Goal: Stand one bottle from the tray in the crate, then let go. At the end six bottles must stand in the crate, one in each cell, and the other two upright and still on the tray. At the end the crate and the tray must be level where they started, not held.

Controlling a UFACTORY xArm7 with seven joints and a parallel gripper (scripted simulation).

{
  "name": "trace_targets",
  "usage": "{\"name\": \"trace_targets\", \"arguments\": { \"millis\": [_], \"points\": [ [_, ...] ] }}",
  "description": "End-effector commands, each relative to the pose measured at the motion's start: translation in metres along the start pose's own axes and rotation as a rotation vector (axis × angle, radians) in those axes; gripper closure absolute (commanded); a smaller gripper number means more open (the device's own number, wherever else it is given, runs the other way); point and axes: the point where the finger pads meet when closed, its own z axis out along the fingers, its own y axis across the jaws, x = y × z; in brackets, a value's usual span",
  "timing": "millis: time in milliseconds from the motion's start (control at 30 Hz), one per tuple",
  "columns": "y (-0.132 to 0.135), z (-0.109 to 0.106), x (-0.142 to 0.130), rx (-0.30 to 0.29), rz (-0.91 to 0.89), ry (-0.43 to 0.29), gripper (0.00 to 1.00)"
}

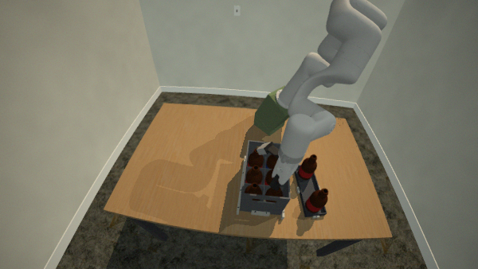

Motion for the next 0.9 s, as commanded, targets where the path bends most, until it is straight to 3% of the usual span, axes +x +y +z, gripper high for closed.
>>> {"name": "trace_targets", "arguments": {
  "millis": [0,633,667,867],
  "points": [
    [-0.0014,-0.0084,-0.0002,0.004,0.000,-0.001,0.35],
    [-0.0013,-0.0176,-0.0002,0.004,0.000,-0.001,0.35],
    [-0.0013,-0.0176,-0.0002,0.004,0.000,-0.001,1.00],
    [-0.0013,-0.0176,-0.0002,0.004,0.000,-0.001,1.00]
  ]
}}
